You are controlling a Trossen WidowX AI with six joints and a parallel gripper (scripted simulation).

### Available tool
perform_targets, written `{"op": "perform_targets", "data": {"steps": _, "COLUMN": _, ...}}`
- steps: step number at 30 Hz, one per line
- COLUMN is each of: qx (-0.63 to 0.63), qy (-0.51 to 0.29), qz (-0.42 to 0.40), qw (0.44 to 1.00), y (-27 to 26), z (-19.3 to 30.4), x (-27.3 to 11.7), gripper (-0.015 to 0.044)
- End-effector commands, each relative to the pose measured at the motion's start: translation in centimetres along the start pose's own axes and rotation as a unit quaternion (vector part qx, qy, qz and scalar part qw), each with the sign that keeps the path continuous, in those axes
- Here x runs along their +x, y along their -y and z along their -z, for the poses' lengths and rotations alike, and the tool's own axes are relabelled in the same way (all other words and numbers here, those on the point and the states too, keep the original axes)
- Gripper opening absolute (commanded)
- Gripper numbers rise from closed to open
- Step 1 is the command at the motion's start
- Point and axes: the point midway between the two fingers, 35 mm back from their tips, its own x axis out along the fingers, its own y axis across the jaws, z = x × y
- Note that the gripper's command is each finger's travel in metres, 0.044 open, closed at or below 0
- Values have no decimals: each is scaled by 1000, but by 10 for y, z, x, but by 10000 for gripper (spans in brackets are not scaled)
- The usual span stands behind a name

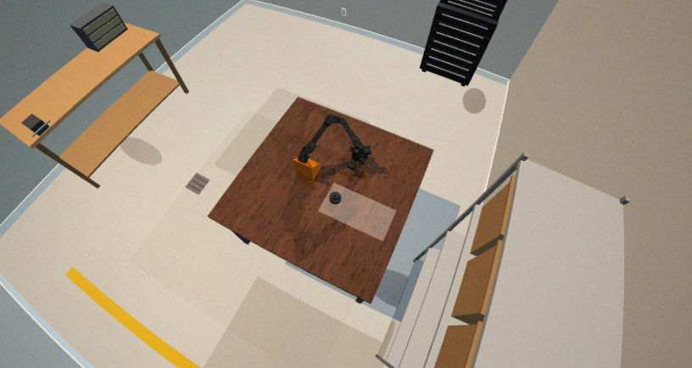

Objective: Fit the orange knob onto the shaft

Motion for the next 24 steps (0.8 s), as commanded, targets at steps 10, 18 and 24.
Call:
{"op": "perform_targets", "data": {"steps": 10, "qx": 1, "qy": 0, "qz": 8, "qw": 1000, "y": 13, "z": -3, "x": -73, "gripper": 0}}
{"op": "perform_targets", "data": {"steps": 18, "qx": 2, "qy": 0, "qz": 5, "qw": 1000, "y": 19, "z": 9, "x": -134, "gripper": 0}}
{"op": "perform_targets", "data": {"steps": 24, "qx": 3, "qy": 0, "qz": 4, "qw": 1000, "y": 19, "z": 10, "x": -139, "gripper": 0}}
